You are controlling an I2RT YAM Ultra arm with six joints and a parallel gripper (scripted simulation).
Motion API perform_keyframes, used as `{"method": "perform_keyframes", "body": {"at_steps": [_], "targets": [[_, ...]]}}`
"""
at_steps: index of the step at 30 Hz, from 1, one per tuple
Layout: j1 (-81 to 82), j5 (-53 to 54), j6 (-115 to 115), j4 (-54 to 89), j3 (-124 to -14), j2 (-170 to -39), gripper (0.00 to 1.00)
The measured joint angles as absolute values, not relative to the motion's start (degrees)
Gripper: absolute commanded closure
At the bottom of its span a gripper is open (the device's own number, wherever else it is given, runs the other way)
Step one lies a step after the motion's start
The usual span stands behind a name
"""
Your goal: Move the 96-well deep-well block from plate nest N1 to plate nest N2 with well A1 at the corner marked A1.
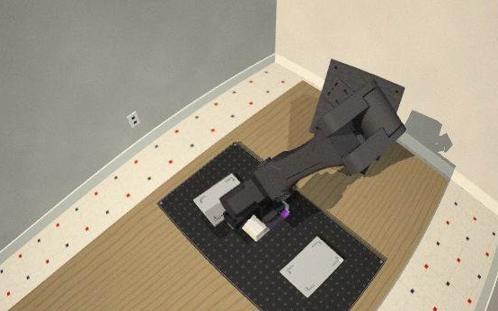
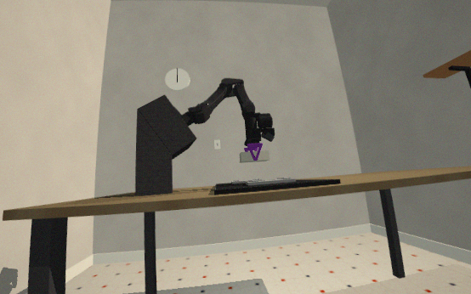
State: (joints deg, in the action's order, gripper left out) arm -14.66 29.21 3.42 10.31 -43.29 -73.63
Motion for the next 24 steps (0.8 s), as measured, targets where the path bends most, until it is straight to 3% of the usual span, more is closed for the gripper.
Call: {"method": "perform_keyframes", "body": {"at_steps": [24], "targets": [[2.4,16.5,-7.6,11.1,-40.9,-66.3,1.00]]}}
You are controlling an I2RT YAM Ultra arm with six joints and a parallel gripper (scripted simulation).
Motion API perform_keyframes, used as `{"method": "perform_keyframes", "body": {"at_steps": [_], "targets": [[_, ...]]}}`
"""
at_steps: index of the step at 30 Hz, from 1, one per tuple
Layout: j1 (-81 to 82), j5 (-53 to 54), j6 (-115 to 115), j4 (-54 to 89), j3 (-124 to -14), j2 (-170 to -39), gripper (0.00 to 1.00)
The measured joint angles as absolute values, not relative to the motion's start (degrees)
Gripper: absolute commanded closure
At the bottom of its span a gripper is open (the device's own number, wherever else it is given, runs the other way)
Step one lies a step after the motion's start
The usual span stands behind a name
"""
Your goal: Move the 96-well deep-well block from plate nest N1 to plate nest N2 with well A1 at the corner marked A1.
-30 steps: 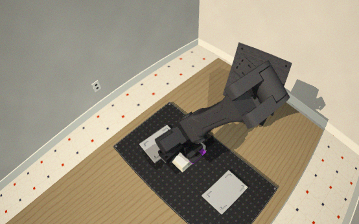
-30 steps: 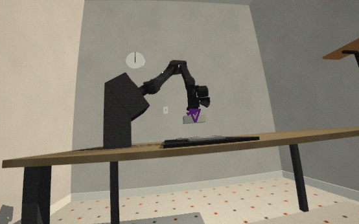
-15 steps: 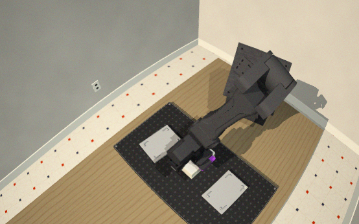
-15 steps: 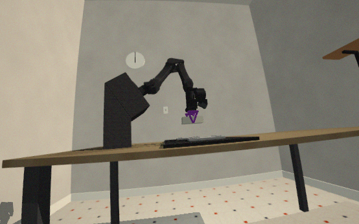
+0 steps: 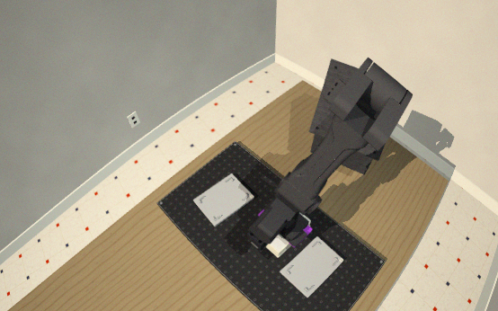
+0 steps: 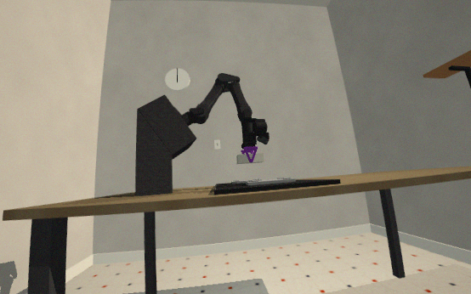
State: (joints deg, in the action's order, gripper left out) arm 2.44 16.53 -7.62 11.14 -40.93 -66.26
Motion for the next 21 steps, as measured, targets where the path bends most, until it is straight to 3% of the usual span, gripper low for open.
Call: {"method": "perform_keyframes", "body": {"at_steps": [21], "targets": [[18.9,3.2,-17.3,12.7,-42.4,-64.6,1.00]]}}
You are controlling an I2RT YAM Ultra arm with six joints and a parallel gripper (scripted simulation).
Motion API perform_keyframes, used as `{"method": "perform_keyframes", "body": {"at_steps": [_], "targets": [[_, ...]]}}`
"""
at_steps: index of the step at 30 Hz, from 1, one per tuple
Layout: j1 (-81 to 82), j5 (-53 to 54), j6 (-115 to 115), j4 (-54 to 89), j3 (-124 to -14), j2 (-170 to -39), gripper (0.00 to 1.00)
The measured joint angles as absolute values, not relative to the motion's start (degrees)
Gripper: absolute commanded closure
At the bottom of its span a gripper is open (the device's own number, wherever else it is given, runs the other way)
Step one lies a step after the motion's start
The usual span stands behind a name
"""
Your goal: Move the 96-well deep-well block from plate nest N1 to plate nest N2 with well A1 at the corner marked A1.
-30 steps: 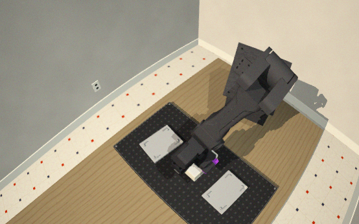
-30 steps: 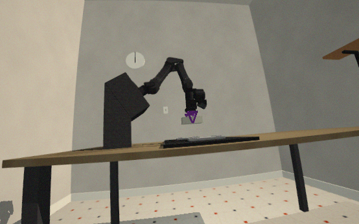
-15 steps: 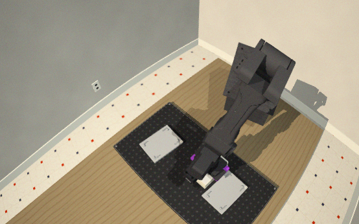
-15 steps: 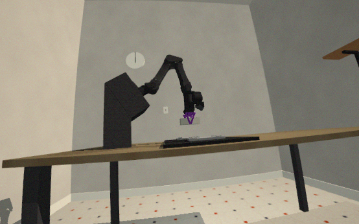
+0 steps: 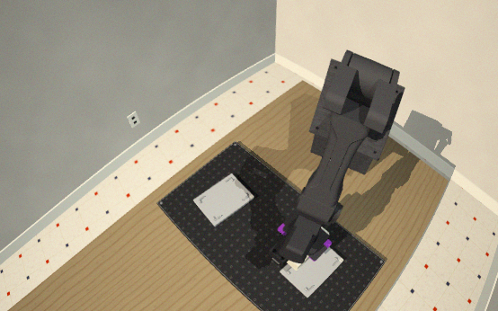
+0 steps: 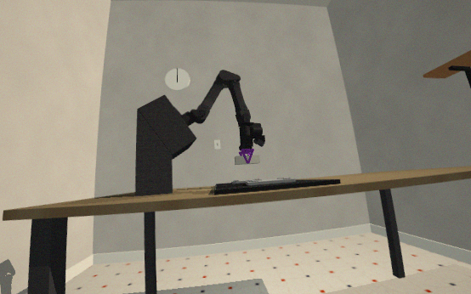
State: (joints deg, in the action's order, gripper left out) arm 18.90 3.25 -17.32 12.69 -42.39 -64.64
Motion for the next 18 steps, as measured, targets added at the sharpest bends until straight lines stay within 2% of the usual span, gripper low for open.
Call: {"method": "perform_keyframes", "body": {"at_steps": [18], "targets": [[32.1,-7.8,-25.1,14.3,-46.3,-67.5,1.00]]}}
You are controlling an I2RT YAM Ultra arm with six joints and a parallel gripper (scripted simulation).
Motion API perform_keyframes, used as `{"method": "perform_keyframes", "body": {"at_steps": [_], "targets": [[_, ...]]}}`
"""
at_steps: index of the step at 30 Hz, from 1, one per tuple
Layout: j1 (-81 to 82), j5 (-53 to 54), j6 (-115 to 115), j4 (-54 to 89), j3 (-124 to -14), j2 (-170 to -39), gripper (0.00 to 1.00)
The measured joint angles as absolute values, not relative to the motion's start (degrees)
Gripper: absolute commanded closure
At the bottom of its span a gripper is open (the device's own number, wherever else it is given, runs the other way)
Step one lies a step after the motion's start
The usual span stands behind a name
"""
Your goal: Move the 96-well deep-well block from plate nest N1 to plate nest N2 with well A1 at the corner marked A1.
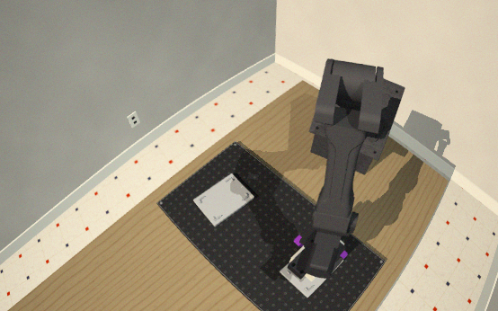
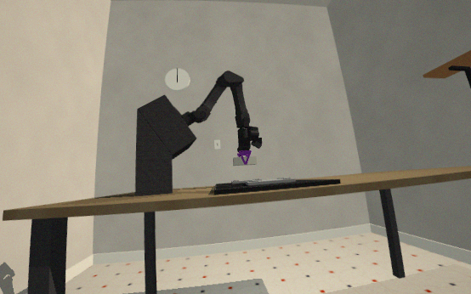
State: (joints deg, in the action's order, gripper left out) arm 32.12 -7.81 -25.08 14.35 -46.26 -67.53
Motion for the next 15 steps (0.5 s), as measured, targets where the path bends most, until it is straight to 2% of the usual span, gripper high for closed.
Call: {"method": "perform_keyframes", "body": {"at_steps": [15], "targets": [[35.8,-12.2,-28.3,15.1,-48.1,-68.8,1.00]]}}
